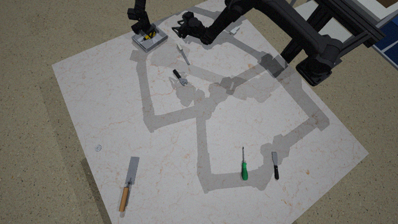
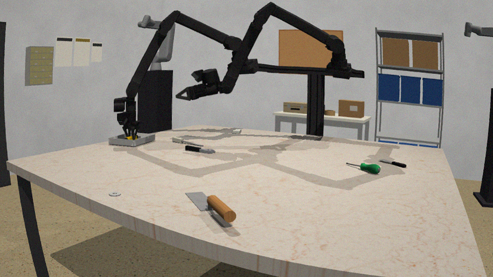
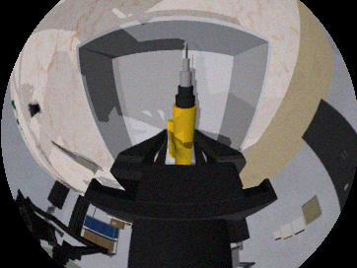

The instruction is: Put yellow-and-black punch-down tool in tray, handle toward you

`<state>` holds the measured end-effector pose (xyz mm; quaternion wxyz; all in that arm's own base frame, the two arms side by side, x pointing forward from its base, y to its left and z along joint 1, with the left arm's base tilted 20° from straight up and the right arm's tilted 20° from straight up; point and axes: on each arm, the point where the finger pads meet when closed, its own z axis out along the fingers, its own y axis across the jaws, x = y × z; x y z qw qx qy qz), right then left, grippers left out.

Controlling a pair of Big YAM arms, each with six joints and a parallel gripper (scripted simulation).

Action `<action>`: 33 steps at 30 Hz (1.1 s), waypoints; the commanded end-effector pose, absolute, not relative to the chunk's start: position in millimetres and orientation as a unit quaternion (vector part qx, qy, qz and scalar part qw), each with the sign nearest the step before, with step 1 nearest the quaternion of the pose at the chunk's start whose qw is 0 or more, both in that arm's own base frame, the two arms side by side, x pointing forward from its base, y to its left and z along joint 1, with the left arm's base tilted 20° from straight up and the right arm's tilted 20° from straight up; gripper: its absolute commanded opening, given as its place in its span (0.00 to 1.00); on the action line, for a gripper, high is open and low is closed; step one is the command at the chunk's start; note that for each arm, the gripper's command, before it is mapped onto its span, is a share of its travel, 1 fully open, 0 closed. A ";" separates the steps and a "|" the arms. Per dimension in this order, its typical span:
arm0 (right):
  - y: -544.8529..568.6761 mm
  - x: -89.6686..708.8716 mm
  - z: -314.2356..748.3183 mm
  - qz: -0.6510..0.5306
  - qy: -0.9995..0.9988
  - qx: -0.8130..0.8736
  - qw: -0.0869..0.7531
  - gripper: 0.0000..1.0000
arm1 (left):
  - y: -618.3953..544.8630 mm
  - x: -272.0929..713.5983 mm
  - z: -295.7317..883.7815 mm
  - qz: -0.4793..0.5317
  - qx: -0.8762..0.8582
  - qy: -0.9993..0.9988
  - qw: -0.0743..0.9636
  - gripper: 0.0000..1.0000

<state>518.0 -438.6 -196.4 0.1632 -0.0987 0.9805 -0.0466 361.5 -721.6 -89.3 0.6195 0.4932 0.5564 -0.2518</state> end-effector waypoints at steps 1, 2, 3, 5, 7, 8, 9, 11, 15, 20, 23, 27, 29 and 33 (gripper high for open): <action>-453.9 518.2 -185.8 -0.055 0.980 -0.094 0.169 0.53 | -735.6 370.8 -66.8 -0.264 0.475 0.546 0.637 0.65; -455.1 515.3 -183.7 -0.053 0.980 -0.094 0.167 0.53 | -735.6 370.8 -66.8 -0.264 0.475 0.546 0.637 0.65; -456.9 513.1 -181.3 -0.053 0.980 -0.094 0.167 0.53 | -735.6 370.8 -66.8 -0.264 0.475 0.546 0.637 0.65; -458.3 510.6 -176.5 -0.052 0.980 -0.094 0.167 0.53 | -735.6 370.8 -66.8 -0.264 0.475 0.546 0.637 0.65; -456.2 504.5 -175.2 -0.048 0.981 -0.094 0.163 0.53 | -735.6 370.8 -66.8 -0.264 0.475 0.546 0.637 0.65; -456.0 503.4 -174.3 -0.047 0.981 -0.094 0.163 0.53 | -735.6 370.8 -66.8 -0.264 0.475 0.546 0.637 0.65; -455.8 502.9 -173.1 -0.047 0.981 -0.094 0.163 0.53 | -735.6 370.8 -66.8 -0.264 0.475 0.546 0.637 0.65; -455.5 501.7 -168.8 -0.047 0.981 -0.094 0.164 0.53 | -735.6 370.8 -66.8 -0.264 0.475 0.546 0.637 0.65; -449.5 504.5 -163.4 -0.046 0.980 -0.099 0.164 0.53 | -735.6 370.8 -66.8 -0.264 0.475 0.546 0.637 0.65; -447.0 503.1 -156.6 -0.046 0.980 -0.101 0.164 0.53 | -735.6 370.8 -66.8 -0.264 0.475 0.546 0.637 0.65; -435.0 507.8 -153.6 -0.048 0.980 -0.103 0.166 0.65 | -735.6 370.8 -66.8 -0.264 0.475 0.546 0.637 0.65; -439.4 486.8 -127.9 -0.046 0.981 -0.098 0.164 0.65 | -735.6 370.8 -66.8 -0.264 0.475 0.546 0.637 0.65; -440.2 478.4 -112.6 -0.047 0.981 -0.095 0.164 0.65 | -735.6 370.8 -66.8 -0.264 0.475 0.546 0.637 0.65; -439.5 473.6 -102.0 -0.047 0.981 -0.094 0.164 0.65 | -735.6 370.8 -66.8 -0.264 0.475 0.546 0.637 0.65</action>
